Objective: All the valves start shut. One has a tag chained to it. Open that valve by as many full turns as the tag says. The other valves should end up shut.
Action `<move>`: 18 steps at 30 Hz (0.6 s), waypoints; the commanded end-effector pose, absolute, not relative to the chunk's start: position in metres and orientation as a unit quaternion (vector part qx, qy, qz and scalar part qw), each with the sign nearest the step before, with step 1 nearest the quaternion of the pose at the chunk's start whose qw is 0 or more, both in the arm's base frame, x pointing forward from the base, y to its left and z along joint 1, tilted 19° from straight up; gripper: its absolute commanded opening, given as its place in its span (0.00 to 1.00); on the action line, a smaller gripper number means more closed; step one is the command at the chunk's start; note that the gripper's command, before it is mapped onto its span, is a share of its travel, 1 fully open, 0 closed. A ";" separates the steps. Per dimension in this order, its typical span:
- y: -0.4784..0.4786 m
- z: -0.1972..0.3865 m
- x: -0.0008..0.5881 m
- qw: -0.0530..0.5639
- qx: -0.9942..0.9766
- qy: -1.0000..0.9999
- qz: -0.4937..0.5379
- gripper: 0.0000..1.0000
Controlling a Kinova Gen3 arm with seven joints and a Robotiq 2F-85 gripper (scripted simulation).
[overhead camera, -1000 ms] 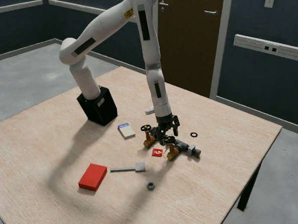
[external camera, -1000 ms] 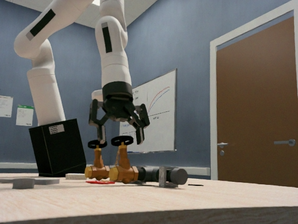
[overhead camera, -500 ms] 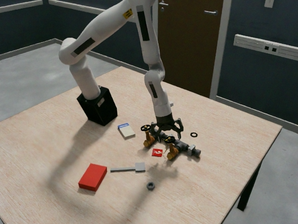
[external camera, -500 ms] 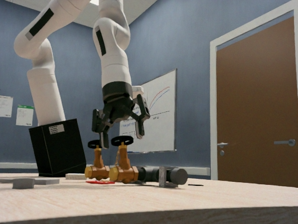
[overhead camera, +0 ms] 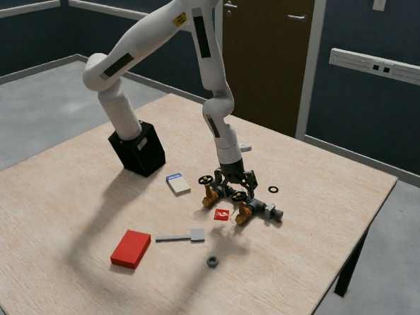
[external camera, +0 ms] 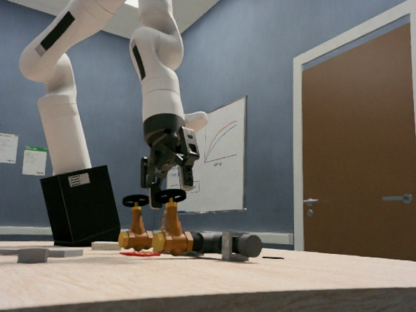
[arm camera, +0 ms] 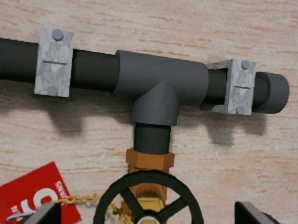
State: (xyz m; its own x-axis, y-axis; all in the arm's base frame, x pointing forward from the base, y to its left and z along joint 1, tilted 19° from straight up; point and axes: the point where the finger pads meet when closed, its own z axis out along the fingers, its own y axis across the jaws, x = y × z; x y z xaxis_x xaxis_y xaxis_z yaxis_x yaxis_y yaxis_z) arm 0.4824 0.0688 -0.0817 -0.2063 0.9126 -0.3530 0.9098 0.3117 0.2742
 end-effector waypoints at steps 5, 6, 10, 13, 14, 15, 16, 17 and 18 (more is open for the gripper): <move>0.069 -0.081 0.483 0.230 0.602 0.765 0.008 1.00; 0.069 -0.081 0.483 0.230 0.602 0.765 0.008 1.00; 0.069 -0.081 0.483 0.230 0.602 0.764 0.009 0.59; 0.069 -0.081 0.483 0.230 0.602 0.764 0.009 0.59; 0.069 -0.081 0.483 0.230 0.602 0.764 0.009 0.59; 0.069 -0.081 0.483 0.230 0.602 0.764 0.009 0.59; 0.069 -0.081 0.483 0.230 0.602 0.764 0.009 0.59; 0.069 -0.081 0.483 0.230 0.602 0.764 0.009 0.59; 0.069 -0.081 0.483 0.230 0.602 0.764 0.009 0.59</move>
